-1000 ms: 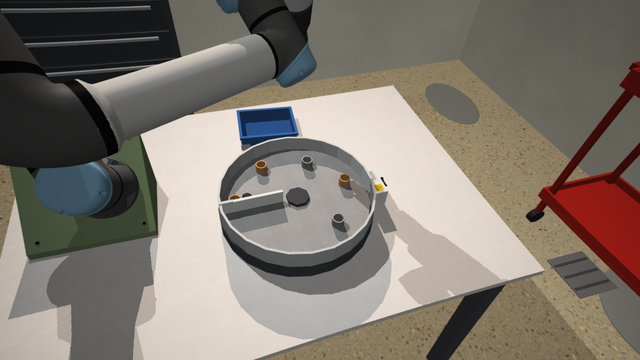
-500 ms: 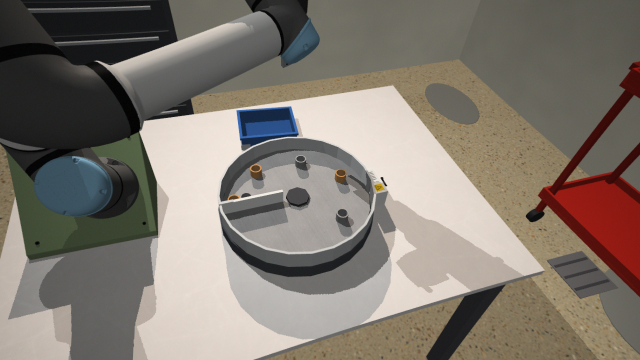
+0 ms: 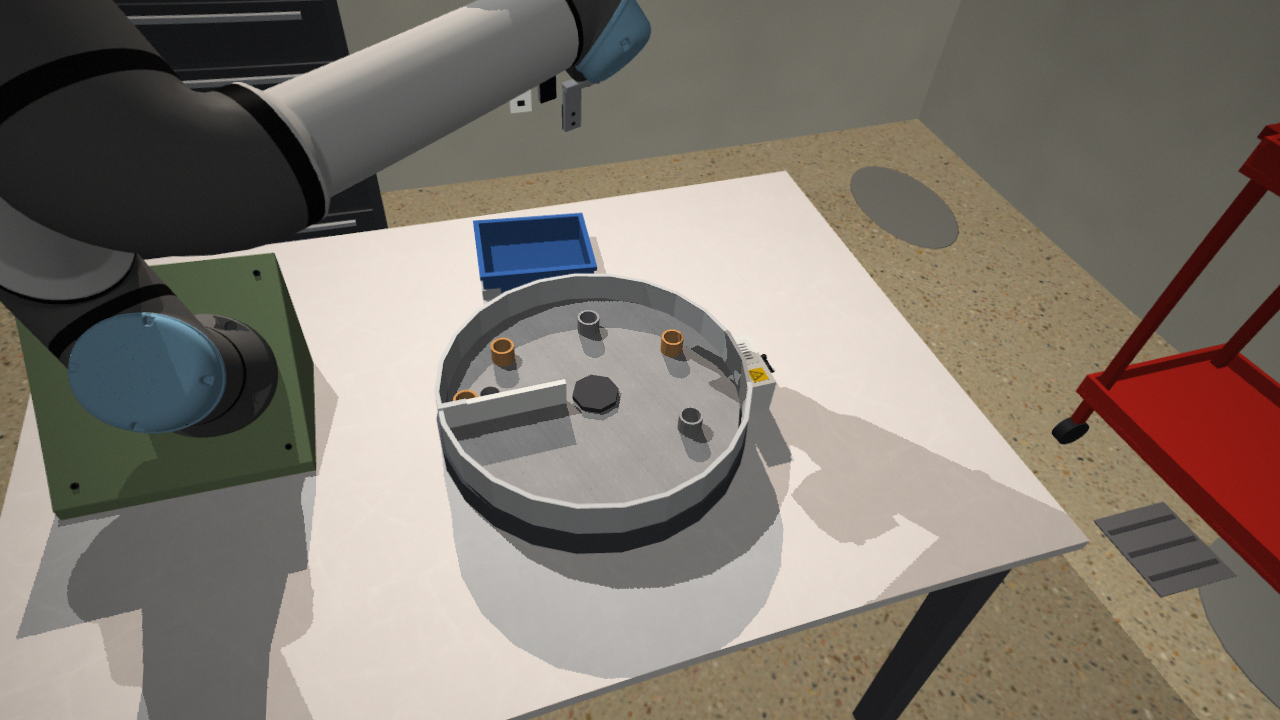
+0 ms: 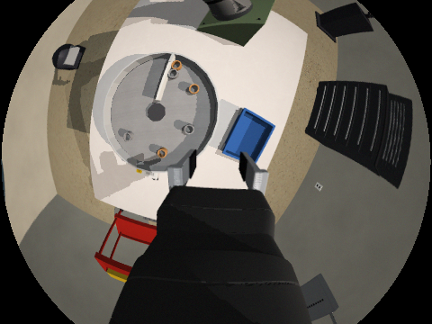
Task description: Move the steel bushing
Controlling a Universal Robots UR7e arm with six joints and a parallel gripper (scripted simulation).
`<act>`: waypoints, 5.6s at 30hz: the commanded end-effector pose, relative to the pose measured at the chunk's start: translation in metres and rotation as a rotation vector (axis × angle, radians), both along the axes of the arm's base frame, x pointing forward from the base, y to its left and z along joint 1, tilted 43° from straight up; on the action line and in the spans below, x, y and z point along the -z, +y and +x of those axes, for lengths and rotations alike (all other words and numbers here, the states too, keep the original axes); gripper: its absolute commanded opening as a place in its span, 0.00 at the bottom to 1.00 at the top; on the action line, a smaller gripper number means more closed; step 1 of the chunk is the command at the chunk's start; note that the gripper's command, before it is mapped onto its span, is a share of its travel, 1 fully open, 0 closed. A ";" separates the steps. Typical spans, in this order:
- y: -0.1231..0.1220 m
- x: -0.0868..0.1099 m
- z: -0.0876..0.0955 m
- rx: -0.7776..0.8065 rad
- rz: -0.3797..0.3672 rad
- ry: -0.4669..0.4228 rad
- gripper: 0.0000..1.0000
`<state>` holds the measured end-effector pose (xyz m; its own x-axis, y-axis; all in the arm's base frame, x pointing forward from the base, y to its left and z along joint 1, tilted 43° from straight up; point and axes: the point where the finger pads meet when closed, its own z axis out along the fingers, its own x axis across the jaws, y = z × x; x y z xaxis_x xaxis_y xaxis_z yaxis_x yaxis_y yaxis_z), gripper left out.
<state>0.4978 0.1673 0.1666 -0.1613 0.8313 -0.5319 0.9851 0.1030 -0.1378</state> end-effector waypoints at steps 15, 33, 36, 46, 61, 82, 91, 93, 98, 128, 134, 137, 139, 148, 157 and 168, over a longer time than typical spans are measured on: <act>-0.020 0.008 -0.026 0.022 -0.146 0.044 1.00; -0.065 0.018 -0.077 0.025 -0.150 0.047 1.00; -0.073 0.020 -0.086 0.025 -0.150 0.047 1.00; -0.073 0.020 -0.086 0.025 -0.150 0.047 1.00; -0.110 0.029 -0.128 0.027 -0.154 0.050 1.00; -0.162 0.041 -0.187 0.030 -0.159 0.053 1.00; -0.185 0.046 -0.213 0.031 -0.161 0.054 1.00; -0.185 0.046 -0.213 0.031 -0.161 0.054 1.00; -0.184 0.046 -0.212 0.032 -0.162 0.055 1.00; -0.184 0.046 -0.212 0.032 -0.162 0.055 1.00; -0.184 0.046 -0.212 0.032 -0.162 0.055 1.00; -0.184 0.046 -0.212 0.032 -0.162 0.055 1.00; -0.184 0.046 -0.212 0.032 -0.162 0.055 1.00; -0.184 0.046 -0.212 0.032 -0.162 0.055 1.00; -0.184 0.046 -0.212 0.032 -0.162 0.055 1.00; -0.184 0.046 -0.212 0.032 -0.162 0.055 1.00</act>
<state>0.2853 -0.0167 0.1206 -0.1691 0.7407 -0.6503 0.9779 0.0437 -0.2045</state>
